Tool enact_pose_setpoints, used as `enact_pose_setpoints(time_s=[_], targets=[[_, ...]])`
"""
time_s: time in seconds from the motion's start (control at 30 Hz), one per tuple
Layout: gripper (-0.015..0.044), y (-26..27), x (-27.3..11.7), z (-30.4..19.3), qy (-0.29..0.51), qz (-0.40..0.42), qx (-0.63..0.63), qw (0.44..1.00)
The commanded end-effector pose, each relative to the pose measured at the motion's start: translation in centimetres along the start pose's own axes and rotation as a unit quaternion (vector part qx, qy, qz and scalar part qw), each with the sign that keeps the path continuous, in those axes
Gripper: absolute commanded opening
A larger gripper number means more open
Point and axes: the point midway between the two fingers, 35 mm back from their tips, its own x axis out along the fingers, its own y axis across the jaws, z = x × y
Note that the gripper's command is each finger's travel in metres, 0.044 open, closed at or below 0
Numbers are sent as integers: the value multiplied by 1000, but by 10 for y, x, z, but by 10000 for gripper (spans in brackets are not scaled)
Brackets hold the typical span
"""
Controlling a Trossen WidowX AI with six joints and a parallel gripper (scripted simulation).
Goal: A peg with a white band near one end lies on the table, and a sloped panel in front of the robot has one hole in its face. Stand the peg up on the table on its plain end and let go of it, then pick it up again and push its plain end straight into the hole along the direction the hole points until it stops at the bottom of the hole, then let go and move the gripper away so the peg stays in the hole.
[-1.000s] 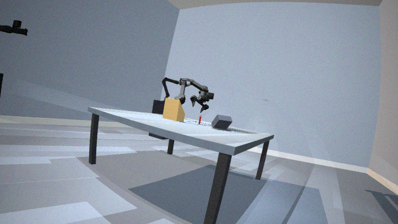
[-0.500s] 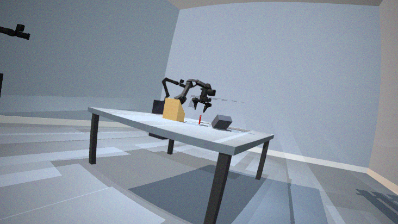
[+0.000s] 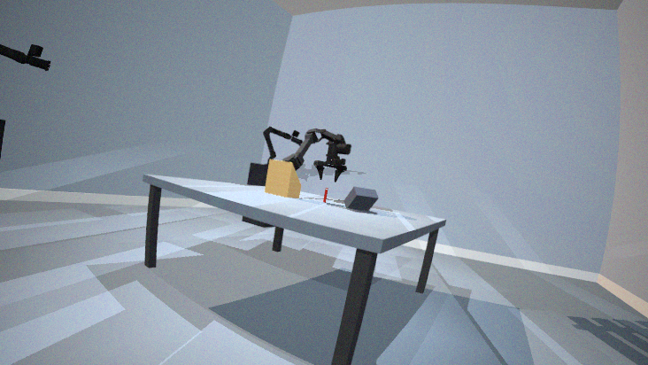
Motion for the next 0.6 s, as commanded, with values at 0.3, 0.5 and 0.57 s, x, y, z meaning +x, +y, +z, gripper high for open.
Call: enact_pose_setpoints(time_s=[0.3, 0.5, 0.57], targets=[[440, 0, 22, 0, 4, 1, -9, 1000], [440, 0, 32, 1, 4, 0, -9, 1000], [440, 0, 35, 1, 4, 0, -9, 1000]])
